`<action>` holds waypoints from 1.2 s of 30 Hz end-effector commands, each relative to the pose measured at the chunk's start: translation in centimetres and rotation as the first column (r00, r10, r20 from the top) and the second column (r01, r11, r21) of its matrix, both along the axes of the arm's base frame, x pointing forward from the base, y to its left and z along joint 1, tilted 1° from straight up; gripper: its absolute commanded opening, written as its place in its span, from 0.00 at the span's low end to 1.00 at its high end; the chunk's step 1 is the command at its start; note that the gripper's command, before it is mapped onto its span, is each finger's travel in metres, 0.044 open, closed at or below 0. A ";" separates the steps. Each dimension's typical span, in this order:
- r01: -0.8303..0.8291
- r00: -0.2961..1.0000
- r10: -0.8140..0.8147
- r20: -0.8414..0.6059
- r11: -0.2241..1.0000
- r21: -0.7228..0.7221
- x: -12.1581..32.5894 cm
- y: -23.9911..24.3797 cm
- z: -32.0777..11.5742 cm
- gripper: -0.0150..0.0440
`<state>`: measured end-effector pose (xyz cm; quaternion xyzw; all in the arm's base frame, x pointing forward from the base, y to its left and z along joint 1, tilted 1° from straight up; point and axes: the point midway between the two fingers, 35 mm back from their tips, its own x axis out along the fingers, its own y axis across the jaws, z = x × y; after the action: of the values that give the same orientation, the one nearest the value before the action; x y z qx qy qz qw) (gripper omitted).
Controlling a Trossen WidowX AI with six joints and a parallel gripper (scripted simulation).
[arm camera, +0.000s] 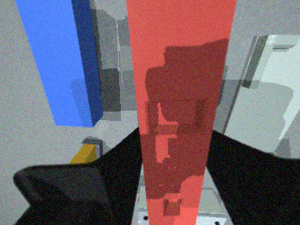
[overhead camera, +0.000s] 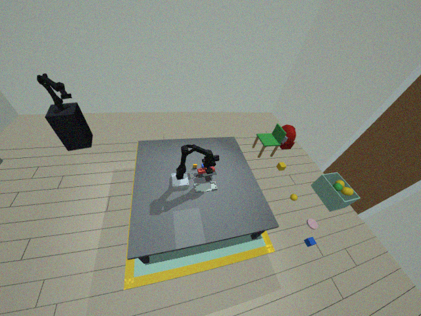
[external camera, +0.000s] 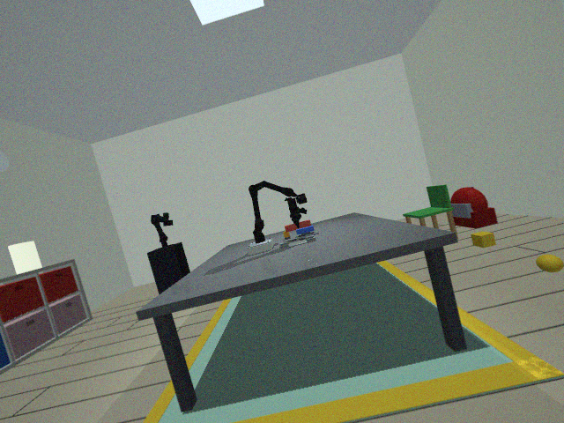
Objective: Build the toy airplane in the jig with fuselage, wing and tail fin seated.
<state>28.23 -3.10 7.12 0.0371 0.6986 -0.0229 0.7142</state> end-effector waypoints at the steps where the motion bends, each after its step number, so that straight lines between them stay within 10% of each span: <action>1: -0.006 1.000 0.006 0.015 1.000 -0.002 0.1 0.0 1.6 0.25; 36: -0.015 1.000 0.015 0.014 1.000 -0.006 -1.0 -5.1 3.5 0.25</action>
<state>27.24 -7.46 10.91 0.0320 0.6956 -0.0224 0.7173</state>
